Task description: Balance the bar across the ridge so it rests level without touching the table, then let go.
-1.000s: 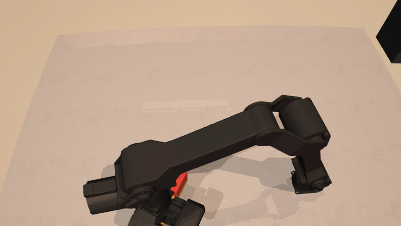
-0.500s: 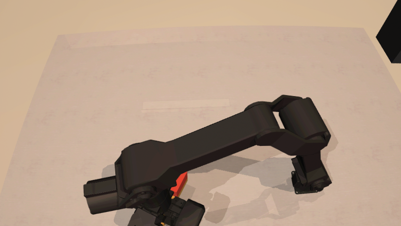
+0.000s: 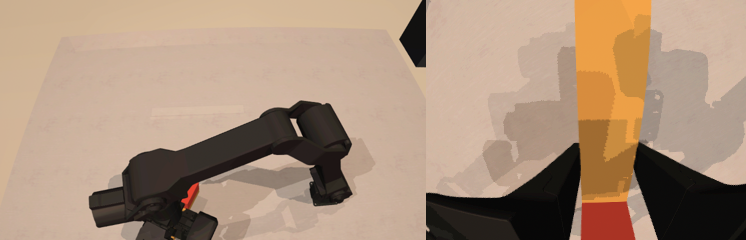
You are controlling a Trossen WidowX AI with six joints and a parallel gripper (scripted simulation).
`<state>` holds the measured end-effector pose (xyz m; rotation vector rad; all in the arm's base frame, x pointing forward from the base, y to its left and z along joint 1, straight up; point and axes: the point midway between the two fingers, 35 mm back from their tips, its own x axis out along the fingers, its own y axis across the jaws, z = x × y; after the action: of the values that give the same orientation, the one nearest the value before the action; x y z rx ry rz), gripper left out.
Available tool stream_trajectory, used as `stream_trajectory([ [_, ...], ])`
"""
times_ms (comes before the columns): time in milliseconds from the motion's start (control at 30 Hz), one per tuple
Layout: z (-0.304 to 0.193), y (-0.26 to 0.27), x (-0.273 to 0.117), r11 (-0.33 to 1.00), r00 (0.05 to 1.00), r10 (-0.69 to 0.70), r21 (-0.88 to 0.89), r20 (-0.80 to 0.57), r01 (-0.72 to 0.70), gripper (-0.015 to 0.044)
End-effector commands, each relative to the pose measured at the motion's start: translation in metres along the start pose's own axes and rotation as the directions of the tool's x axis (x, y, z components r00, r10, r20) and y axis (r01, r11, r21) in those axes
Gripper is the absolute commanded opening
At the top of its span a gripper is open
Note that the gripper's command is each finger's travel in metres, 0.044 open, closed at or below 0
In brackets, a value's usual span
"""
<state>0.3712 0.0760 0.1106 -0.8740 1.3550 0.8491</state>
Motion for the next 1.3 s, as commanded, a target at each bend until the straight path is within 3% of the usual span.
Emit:
stream_trajectory([
  [0, 0.0002, 0.0003, 0.0016, 1.000, 1.000, 0.002, 0.003, 0.001, -0.002, 0.0000],
  [1267, 0.0004, 0.0006, 0.0048, 1.000, 1.000, 0.002, 0.003, 0.001, -0.002, 0.0000],
])
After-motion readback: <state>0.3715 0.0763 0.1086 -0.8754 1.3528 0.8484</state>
